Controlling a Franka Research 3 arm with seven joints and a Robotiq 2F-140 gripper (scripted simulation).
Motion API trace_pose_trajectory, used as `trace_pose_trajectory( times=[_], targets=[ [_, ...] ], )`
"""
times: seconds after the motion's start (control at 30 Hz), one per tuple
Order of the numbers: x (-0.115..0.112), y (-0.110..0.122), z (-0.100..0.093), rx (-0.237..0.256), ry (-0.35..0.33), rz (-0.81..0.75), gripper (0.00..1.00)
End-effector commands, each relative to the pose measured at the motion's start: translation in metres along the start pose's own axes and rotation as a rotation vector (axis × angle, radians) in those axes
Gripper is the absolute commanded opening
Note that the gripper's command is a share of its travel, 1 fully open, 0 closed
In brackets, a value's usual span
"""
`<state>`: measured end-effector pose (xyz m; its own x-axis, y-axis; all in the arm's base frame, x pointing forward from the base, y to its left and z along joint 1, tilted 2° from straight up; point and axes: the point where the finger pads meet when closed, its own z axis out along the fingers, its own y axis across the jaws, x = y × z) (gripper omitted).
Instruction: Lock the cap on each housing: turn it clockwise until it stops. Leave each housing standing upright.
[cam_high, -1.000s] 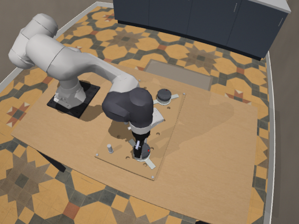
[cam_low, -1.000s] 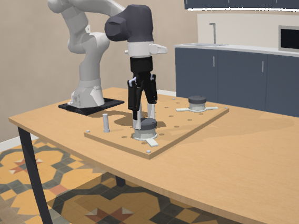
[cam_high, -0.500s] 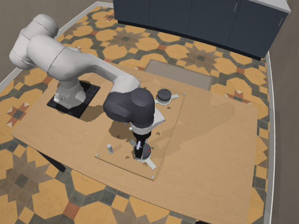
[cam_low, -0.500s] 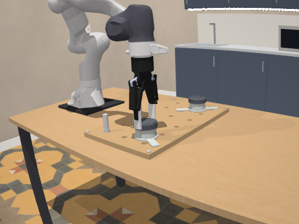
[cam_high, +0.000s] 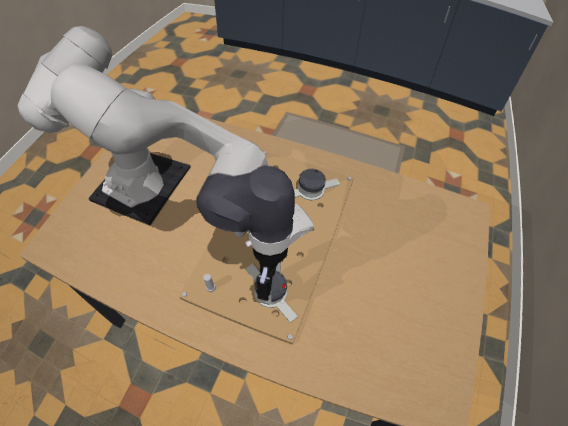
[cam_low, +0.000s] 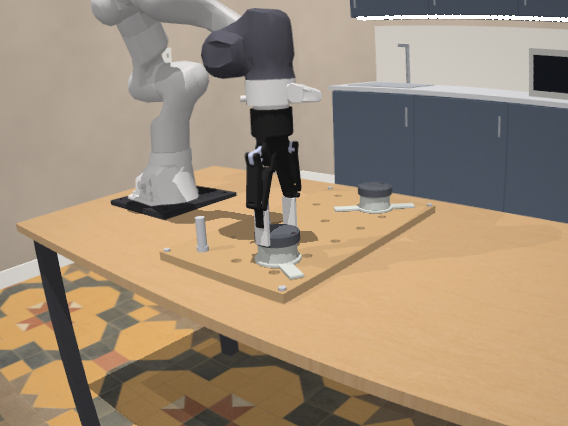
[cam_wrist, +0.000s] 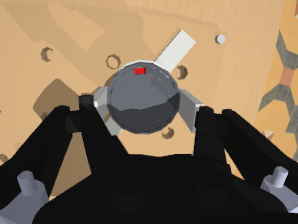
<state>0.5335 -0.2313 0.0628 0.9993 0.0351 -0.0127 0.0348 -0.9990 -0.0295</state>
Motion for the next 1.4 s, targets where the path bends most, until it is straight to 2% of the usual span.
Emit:
trace_pose_trajectory(
  times=[0.0,0.7,1.37],
  targets=[
    [0.001,-0.007,0.001,0.000,0.000,-0.002,0.10],
    [0.005,-0.039,0.001,0.000,0.000,-0.002,0.10],
    [0.005,-0.045,0.001,0.000,0.000,-0.002,0.10]
  ],
)
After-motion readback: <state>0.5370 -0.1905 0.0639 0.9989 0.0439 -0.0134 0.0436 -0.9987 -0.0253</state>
